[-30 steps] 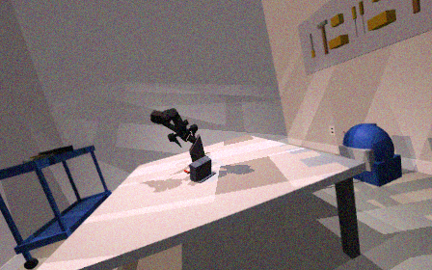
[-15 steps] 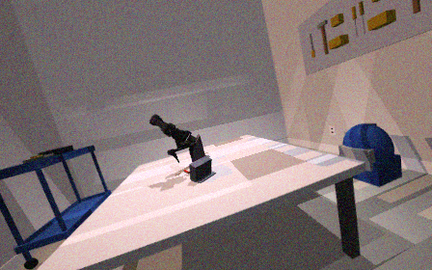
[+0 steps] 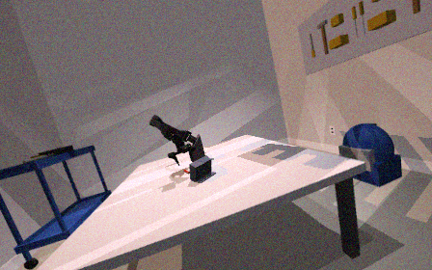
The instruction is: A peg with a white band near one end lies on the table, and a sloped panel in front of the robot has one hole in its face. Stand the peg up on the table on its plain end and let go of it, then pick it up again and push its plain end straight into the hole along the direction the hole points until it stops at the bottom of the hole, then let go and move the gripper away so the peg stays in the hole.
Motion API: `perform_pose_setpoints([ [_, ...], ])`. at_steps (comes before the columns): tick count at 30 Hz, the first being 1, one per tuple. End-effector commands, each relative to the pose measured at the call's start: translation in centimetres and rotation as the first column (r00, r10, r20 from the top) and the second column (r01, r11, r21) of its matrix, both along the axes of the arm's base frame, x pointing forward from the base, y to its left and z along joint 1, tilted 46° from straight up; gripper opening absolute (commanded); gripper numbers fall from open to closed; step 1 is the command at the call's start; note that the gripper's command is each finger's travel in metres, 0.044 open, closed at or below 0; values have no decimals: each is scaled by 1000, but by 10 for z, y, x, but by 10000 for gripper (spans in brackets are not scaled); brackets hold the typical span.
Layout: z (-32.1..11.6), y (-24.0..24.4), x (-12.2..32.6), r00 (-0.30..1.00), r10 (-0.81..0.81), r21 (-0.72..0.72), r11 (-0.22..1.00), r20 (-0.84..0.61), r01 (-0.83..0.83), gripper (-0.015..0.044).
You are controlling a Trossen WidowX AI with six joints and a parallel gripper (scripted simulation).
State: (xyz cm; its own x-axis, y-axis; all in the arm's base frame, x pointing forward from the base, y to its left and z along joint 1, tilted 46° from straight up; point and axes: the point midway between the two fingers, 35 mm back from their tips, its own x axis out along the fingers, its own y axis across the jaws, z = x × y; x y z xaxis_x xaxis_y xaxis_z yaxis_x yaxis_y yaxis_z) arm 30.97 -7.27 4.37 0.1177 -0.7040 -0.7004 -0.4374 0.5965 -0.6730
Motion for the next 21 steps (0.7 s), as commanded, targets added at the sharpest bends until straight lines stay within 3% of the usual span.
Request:
perform_pose_setpoints([
  [1,-6,-6,0,1000,-2,-3,1000,-9,2,440],
  [21,-29,-29,4,1000,-2,-3,1000,-9,2,440],
])
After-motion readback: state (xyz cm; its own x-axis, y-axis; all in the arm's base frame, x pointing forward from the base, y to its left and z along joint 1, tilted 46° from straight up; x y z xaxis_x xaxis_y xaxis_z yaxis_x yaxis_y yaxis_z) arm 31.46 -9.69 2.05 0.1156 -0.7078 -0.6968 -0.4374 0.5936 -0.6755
